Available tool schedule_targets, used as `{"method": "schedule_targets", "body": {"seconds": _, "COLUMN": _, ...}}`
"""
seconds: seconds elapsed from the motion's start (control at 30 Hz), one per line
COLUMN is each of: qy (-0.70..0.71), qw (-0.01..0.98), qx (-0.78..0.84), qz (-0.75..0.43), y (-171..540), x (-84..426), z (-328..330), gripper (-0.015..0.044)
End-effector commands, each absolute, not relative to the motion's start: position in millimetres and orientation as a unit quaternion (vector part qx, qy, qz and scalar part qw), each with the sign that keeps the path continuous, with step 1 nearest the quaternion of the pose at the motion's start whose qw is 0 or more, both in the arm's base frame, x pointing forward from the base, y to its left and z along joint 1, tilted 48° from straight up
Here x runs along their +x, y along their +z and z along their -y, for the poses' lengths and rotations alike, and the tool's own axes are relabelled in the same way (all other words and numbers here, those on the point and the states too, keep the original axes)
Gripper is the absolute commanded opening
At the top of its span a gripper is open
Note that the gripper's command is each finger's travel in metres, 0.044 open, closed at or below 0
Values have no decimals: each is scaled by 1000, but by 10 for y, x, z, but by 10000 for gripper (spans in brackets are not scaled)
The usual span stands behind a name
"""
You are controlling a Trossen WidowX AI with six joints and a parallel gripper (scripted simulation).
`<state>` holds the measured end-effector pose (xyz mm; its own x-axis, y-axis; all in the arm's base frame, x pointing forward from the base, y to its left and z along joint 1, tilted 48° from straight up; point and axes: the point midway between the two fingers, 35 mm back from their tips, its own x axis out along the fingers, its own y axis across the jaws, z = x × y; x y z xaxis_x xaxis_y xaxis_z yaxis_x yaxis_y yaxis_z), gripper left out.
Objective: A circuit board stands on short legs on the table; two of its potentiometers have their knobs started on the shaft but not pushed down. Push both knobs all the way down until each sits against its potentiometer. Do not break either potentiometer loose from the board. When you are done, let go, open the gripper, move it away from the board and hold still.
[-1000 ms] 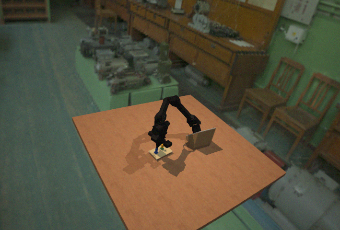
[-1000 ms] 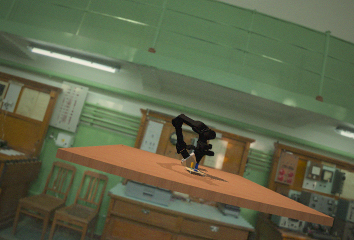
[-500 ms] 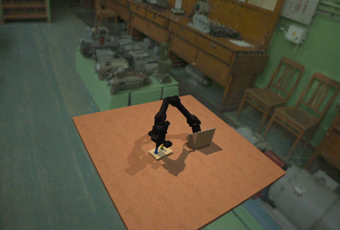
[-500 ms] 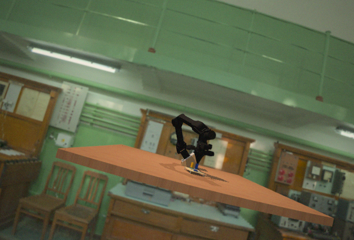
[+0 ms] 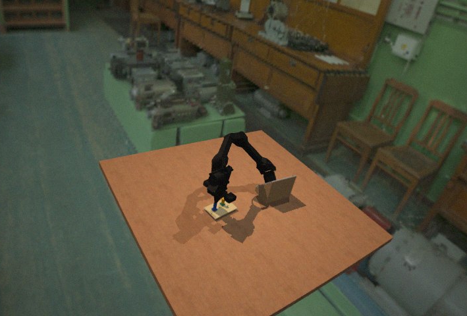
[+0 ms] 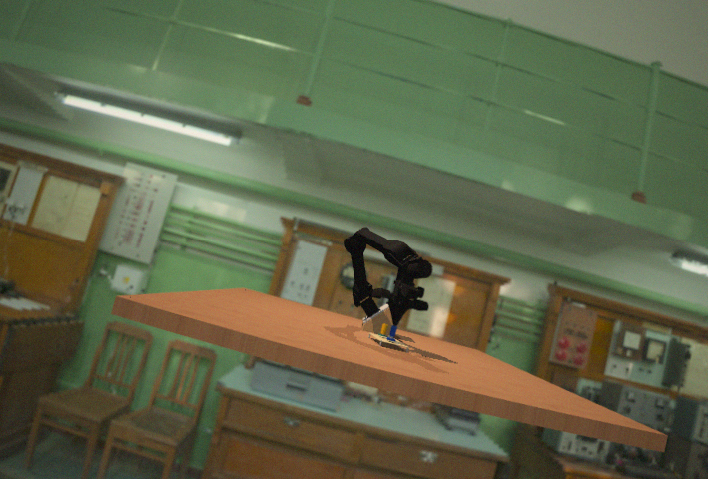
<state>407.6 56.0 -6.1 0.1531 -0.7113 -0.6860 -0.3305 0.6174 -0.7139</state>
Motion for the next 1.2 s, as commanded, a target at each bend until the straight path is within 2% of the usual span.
{"method": "schedule_targets", "body": {"seconds": 0.0, "qy": -152, "qw": 637, "qx": -409, "qz": -635, "y": -33, "x": 4078, "z": -583, "gripper": 0}}
{"method": "schedule_targets", "body": {"seconds": 0.2, "qy": -152, "qw": 637, "qx": -409, "qz": -635, "y": 32, "x": 4074, "z": -653, "gripper": 0}}
{"method": "schedule_targets", "body": {"seconds": 0.5, "qy": -152, "qw": 637, "qx": -411, "qz": -635, "y": 11, "x": 4060, "z": -620, "gripper": 236}}
{"method": "schedule_targets", "body": {"seconds": 0.77, "qy": -156, "qw": 636, "qx": -401, "qz": -640, "y": 160, "x": 3195, "z": -690, "gripper": 440}}
{"method": "schedule_targets", "body": {"seconds": 1.0, "qy": -150, "qw": 634, "qx": -409, "qz": -639, "y": 245, "x": 2326, "z": -674, "gripper": 440}}
{"method": "schedule_targets", "body": {"seconds": 1.17, "qy": -150, "qw": 634, "qx": -410, "qz": -639, "y": 250, "x": 2247, "z": -658, "gripper": 440}}
